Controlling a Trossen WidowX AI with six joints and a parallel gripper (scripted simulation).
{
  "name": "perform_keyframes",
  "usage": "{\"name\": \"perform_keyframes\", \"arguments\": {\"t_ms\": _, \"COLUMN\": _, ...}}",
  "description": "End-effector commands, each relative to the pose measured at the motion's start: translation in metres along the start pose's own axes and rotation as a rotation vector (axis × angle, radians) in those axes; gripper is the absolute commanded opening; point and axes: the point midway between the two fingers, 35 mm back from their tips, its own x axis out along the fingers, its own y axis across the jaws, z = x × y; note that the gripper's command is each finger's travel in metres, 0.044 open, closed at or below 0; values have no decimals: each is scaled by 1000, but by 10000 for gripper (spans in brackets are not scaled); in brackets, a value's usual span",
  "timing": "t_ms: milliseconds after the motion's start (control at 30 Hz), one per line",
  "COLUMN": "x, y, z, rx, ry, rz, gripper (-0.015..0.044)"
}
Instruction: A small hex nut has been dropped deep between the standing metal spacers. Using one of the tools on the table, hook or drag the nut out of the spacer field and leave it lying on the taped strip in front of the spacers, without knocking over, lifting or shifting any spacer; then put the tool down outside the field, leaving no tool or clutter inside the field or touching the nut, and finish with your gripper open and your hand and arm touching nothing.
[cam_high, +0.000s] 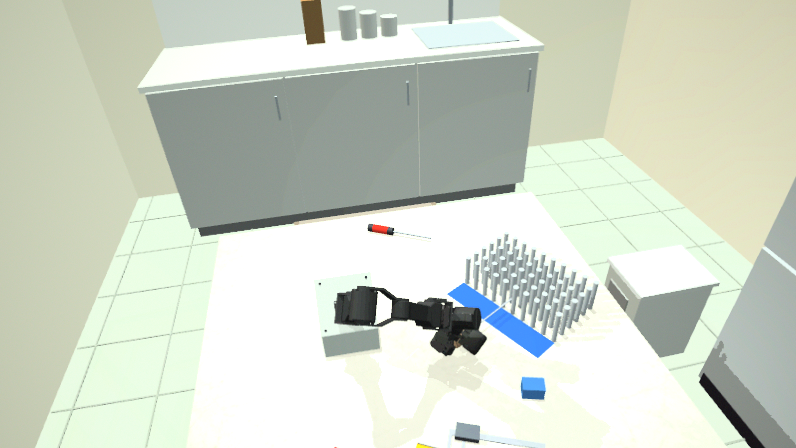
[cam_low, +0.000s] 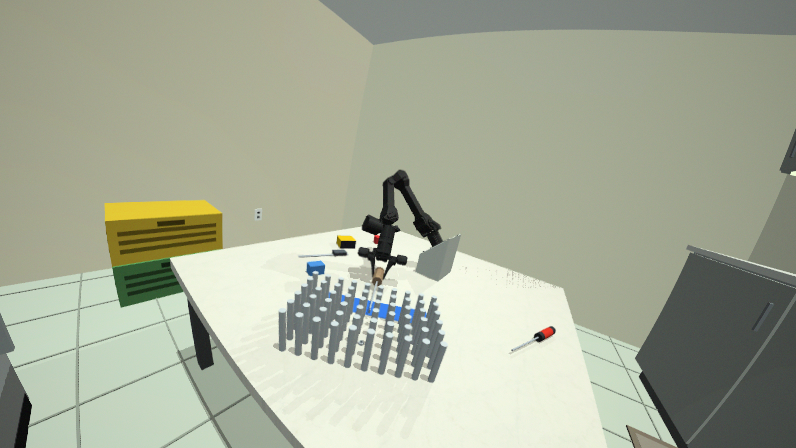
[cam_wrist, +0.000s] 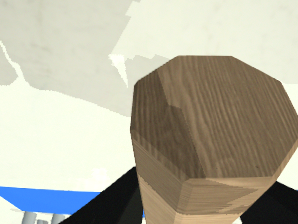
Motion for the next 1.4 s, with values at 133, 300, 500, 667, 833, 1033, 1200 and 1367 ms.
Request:
{"name": "perform_keyframes", "arguments": {"t_ms": 133, "x": 4, "y": 0, "z": -5, "rx": 3, "ry": 0, "rz": 0, "gripper": 0}}
{"name": "perform_keyframes", "arguments": {"t_ms": 300, "x": 6, "y": 0, "z": -7, "rx": 3, "ry": 1, "rz": 0, "gripper": 0}}
{"name": "perform_keyframes", "arguments": {"t_ms": 500, "x": 8, "y": 0, "z": -10, "rx": 3, "ry": 1, "rz": 0, "gripper": 0}}
{"name": "perform_keyframes", "arguments": {"t_ms": 667, "x": 10, "y": 1, "z": -13, "rx": 4, "ry": 1, "rz": 1, "gripper": 0}}
{"name": "perform_keyframes", "arguments": {"t_ms": 833, "x": 12, "y": 1, "z": -16, "rx": 4, "ry": 1, "rz": 1, "gripper": 0}}
{"name": "perform_keyframes", "arguments": {"t_ms": 1033, "x": 14, "y": 1, "z": -19, "rx": 4, "ry": 1, "rz": 1, "gripper": 0}}
{"name": "perform_keyframes", "arguments": {"t_ms": 1200, "x": 16, "y": 1, "z": -22, "rx": 4, "ry": 1, "rz": 1, "gripper": 0}}
{"name": "perform_keyframes", "arguments": {"t_ms": 1367, "x": 17, "y": 1, "z": -24, "rx": 4, "ry": 2, "rz": 1, "gripper": 0}}
